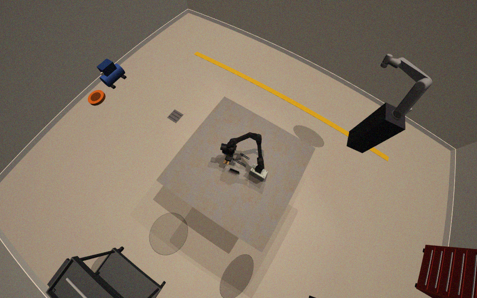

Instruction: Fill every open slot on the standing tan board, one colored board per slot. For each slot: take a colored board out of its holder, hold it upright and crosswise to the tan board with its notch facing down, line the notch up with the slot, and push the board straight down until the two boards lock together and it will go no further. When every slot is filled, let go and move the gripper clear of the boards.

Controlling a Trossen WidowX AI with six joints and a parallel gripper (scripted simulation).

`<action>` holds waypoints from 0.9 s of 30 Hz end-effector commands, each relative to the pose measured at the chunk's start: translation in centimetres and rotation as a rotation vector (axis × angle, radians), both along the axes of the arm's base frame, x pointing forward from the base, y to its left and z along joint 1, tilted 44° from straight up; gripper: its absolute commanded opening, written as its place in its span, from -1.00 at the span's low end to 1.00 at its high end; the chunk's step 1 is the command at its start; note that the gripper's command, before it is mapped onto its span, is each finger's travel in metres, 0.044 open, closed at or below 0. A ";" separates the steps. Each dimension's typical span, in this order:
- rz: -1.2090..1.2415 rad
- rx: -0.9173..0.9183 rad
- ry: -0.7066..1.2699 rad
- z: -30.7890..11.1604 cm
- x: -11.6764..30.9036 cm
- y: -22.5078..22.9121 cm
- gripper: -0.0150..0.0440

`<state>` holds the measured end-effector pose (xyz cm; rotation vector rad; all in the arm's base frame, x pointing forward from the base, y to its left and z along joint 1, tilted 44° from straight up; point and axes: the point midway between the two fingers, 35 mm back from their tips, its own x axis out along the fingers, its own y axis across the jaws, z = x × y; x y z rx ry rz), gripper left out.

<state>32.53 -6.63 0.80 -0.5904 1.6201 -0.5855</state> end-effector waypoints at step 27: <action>0.002 -0.004 0.005 -1.2 -0.2 -1.2 -0.49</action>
